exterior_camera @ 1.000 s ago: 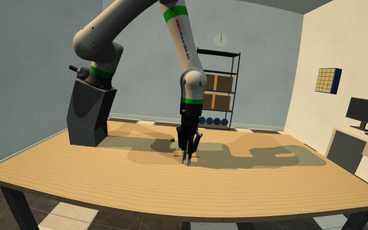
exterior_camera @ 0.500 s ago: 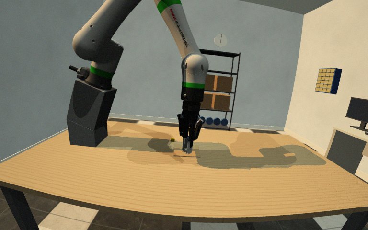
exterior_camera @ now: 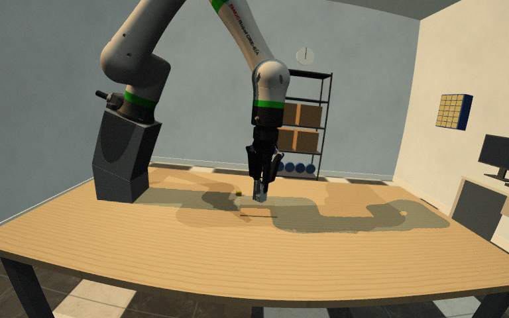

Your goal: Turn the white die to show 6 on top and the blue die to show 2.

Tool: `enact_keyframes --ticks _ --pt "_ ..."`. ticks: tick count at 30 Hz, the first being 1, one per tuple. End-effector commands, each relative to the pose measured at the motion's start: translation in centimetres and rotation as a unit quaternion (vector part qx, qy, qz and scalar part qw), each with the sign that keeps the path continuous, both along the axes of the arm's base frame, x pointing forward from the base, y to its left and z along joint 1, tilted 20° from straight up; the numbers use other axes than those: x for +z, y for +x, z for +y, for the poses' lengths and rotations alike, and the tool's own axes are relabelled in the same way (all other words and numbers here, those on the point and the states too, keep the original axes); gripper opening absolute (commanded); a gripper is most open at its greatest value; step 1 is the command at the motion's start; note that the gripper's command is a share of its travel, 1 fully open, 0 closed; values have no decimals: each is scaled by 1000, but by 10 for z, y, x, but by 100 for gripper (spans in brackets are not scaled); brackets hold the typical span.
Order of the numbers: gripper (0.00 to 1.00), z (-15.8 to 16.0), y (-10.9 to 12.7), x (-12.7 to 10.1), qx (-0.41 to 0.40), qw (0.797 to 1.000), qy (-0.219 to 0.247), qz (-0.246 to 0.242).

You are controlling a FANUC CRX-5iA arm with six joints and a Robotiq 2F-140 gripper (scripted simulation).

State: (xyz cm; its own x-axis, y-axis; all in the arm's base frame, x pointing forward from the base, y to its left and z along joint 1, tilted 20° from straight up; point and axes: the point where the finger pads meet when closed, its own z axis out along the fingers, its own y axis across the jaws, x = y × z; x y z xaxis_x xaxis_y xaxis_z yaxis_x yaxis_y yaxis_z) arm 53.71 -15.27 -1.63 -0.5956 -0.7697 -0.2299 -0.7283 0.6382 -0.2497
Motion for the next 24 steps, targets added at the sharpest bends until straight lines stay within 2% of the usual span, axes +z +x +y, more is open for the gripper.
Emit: enact_keyframes --ticks 1,3,5,8,13,16,18,24 --pt "9 0 0 0 0 1000 0 0" --pt "9 10 3 1 23 1000 -9 0" --pt "9 37 12 5 89 995 -32 1" --pt "9 51 16 7 121 992 -44 0" --pt "9 101 28 14 232 969 -83 -3" --pt "9 105 28 15 240 967 -86 -3" --pt "9 133 33 19 298 948 -108 -6" --pt "9 135 33 19 301 947 -109 -6"
